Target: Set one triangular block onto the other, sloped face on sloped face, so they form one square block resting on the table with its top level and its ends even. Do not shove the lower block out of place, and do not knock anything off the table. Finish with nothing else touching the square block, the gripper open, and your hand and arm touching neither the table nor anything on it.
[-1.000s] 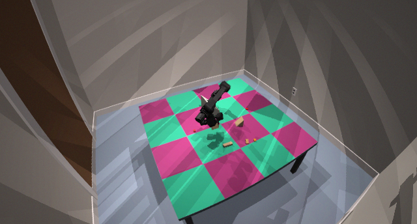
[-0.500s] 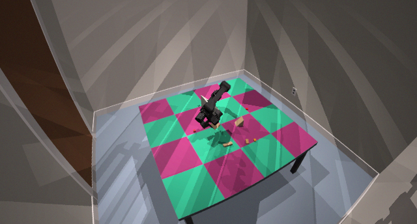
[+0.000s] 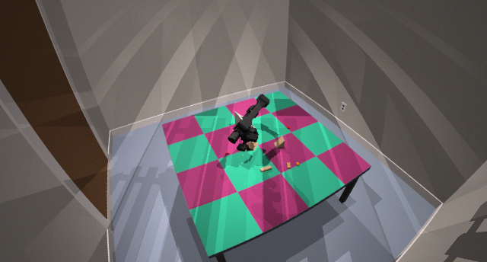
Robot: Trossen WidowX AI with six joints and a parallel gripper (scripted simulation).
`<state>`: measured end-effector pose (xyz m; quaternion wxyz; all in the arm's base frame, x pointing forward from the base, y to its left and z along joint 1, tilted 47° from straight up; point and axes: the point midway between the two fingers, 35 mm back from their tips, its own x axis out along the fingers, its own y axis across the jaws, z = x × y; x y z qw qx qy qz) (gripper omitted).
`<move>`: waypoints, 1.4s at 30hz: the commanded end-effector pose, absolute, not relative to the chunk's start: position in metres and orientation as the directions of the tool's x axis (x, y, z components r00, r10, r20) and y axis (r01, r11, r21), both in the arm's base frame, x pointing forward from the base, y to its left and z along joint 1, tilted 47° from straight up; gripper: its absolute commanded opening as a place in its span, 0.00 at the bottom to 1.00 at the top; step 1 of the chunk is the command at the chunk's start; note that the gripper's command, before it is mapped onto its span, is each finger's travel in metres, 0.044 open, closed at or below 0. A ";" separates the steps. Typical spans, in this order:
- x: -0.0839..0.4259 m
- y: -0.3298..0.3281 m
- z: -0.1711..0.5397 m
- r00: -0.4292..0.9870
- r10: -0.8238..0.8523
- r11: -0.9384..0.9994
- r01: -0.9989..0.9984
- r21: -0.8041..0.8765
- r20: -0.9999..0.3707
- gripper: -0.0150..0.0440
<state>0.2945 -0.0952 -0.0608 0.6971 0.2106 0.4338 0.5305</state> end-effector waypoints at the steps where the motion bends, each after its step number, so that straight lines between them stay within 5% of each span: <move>1: 0.296 -0.096 -0.059 0.069 0.921 0.329 -0.668 0.668 -0.384 0.25; 19: 0.296 -0.096 -0.058 0.081 0.919 0.164 -0.968 0.189 -0.386 0.25; 42: 0.297 -0.068 0.013 0.086 0.916 0.172 -0.967 0.190 -0.391 0.25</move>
